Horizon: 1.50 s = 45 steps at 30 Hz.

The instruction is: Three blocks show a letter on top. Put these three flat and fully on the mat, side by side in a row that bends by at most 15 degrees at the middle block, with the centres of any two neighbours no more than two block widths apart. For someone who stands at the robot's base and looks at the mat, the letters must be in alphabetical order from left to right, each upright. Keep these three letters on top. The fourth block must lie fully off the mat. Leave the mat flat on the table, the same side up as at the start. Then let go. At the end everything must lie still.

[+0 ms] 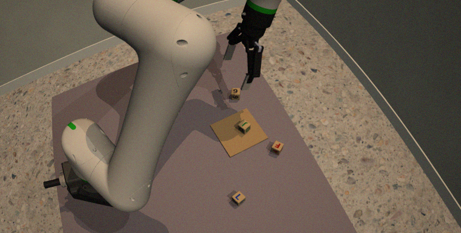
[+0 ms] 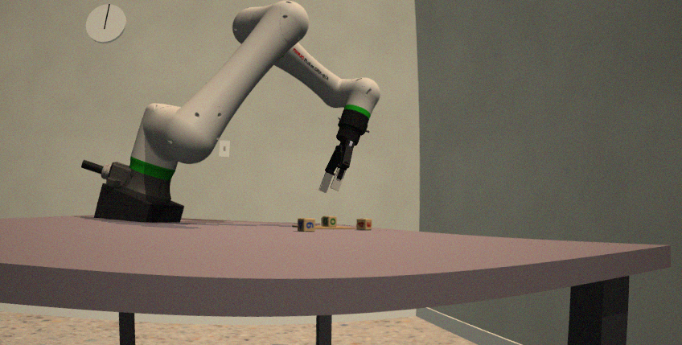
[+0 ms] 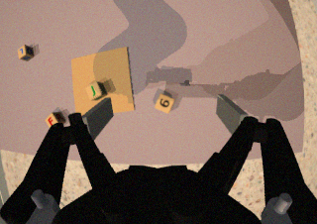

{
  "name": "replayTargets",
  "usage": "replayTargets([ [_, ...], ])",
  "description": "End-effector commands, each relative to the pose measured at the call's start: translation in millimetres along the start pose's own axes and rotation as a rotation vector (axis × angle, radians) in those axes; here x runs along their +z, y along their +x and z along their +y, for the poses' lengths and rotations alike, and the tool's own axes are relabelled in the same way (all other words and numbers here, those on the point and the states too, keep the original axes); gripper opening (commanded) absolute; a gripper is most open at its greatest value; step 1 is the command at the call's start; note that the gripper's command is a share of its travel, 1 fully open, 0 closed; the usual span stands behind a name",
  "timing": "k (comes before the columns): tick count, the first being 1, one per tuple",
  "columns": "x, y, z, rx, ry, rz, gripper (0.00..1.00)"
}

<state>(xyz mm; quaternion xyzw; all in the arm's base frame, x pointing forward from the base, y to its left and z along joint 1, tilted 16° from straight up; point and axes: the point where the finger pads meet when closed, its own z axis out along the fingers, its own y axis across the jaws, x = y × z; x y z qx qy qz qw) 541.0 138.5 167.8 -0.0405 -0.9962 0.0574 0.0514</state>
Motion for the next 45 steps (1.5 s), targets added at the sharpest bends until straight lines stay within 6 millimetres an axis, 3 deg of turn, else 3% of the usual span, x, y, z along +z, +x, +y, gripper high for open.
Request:
replayTargets([
  [1,-0.2,-0.1,0.1,0.0,0.0,0.0,1.0],
  [7,0.2,-0.1,-1.6,0.0,0.0,0.0,1.0],
  [8,2.7,-0.4,-11.1,0.0,0.0,0.0,1.0],
  [10,15.4,1.3,-57.7,0.0,0.001,0.002,1.0],
  [17,40.9,15.8,-139.6,-0.002,0.002,0.007,1.0],
  [45,41.7,16.5,-142.2,-0.002,0.002,0.007,1.0],
])
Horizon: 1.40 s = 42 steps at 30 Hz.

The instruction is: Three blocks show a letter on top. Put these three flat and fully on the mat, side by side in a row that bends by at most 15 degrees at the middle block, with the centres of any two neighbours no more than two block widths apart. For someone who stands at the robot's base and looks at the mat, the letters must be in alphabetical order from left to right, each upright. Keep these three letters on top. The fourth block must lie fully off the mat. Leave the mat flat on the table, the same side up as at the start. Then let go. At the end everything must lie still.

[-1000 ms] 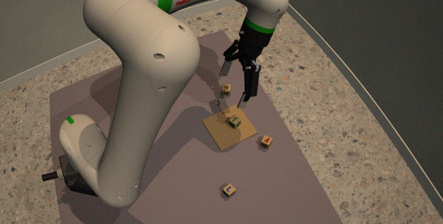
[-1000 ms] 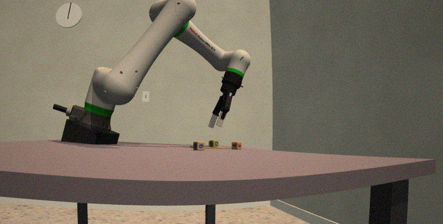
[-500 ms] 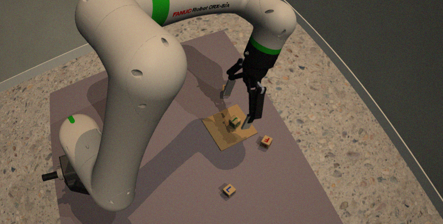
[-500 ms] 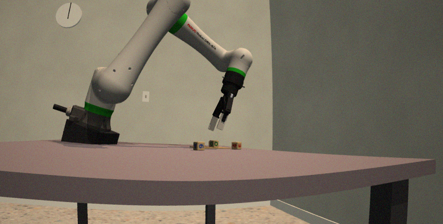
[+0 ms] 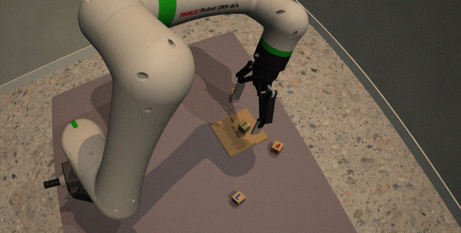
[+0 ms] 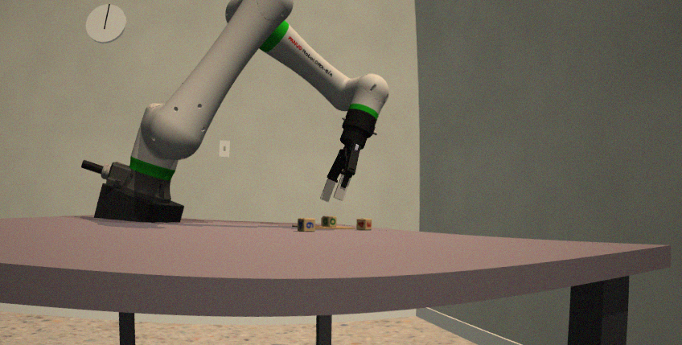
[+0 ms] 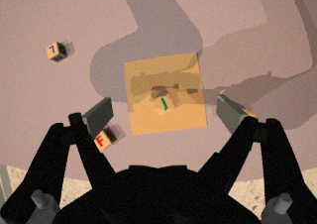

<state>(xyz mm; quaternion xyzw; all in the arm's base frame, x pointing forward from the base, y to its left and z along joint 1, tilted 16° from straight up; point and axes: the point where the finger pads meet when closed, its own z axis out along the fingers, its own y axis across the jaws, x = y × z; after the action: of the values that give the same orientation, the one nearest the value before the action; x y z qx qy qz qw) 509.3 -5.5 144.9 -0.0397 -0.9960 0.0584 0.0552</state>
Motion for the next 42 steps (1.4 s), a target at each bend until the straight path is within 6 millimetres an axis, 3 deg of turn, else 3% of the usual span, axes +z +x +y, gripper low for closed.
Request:
replayTargets([
  [1,-0.2,-0.1,0.0,0.0,0.0,0.0,1.0],
  [22,-0.9,-0.9,-1.1,0.0,0.0,0.0,1.0],
  [23,-4.7,-5.0,-7.8,0.0,0.0,-0.001,1.0],
  [25,-22.7,-23.4,-42.5,-0.001,-0.001,-0.001,1.0],
  [27,-22.7,-23.4,-42.5,-0.001,-0.001,-0.001,1.0],
  [29,-41.3,-39.3,-83.3,-0.001,-0.001,-0.002,1.0],
  [32,-52.8,-47.2,-111.8,0.0,0.0,-0.001,1.0],
  [42,-54.2,-48.0,-115.4,0.0,0.0,-0.001,1.0],
])
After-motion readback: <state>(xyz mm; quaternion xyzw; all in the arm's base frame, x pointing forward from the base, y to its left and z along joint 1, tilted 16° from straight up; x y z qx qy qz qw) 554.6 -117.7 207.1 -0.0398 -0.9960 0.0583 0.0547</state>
